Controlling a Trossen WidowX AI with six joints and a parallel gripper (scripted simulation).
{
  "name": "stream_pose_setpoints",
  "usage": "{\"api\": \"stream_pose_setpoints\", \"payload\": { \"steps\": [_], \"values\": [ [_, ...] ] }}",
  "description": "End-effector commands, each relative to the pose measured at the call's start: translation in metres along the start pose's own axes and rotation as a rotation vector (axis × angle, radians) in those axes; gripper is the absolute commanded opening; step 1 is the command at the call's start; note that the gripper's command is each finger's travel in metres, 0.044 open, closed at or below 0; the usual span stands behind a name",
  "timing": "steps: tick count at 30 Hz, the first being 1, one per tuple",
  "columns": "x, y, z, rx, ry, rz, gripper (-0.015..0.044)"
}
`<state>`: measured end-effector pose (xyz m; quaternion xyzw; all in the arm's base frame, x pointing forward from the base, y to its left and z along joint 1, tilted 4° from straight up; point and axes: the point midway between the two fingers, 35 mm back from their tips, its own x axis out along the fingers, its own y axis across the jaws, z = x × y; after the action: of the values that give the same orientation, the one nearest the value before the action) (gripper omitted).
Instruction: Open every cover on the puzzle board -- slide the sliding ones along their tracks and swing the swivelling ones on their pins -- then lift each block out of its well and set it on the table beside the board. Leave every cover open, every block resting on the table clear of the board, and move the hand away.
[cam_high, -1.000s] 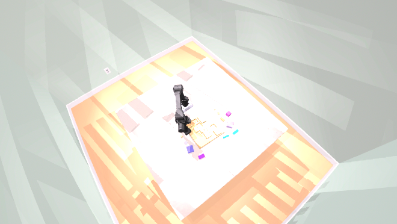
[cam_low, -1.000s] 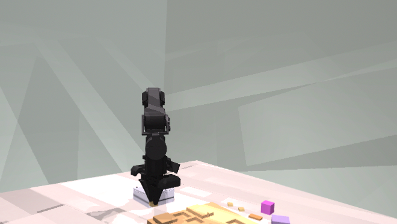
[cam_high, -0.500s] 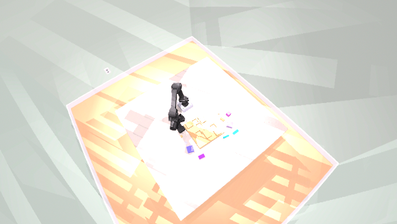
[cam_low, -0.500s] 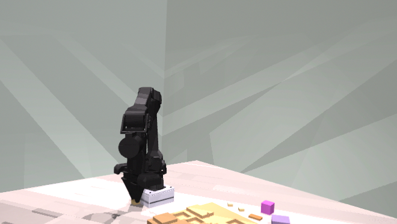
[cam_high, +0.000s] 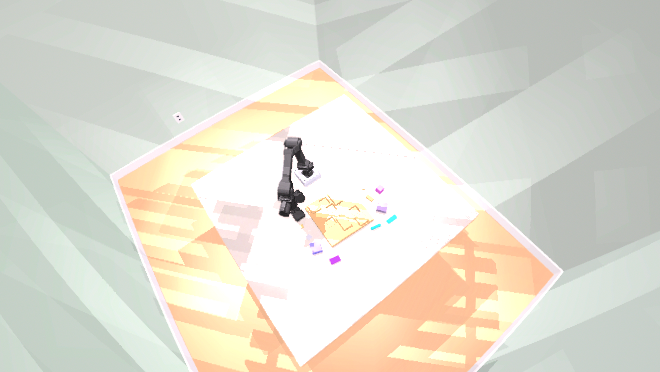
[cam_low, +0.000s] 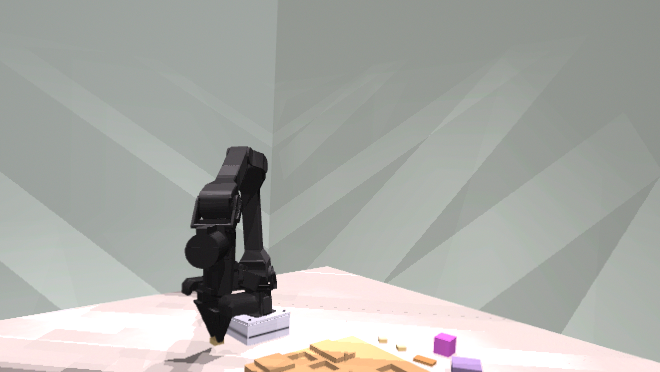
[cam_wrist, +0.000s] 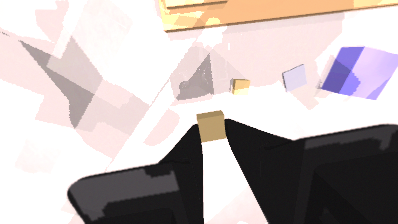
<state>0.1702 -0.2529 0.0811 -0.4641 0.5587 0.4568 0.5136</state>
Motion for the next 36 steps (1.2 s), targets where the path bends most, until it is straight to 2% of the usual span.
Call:
{"api": "stream_pose_setpoints", "payload": {
  "steps": [1, 36],
  "values": [
    [0.009, 0.002, 0.001, -0.006, -0.007, 0.010, 0.0080],
    [0.067, 0.001, 0.001, -0.006, -0.006, 0.010, 0.0080]
  ]
}}
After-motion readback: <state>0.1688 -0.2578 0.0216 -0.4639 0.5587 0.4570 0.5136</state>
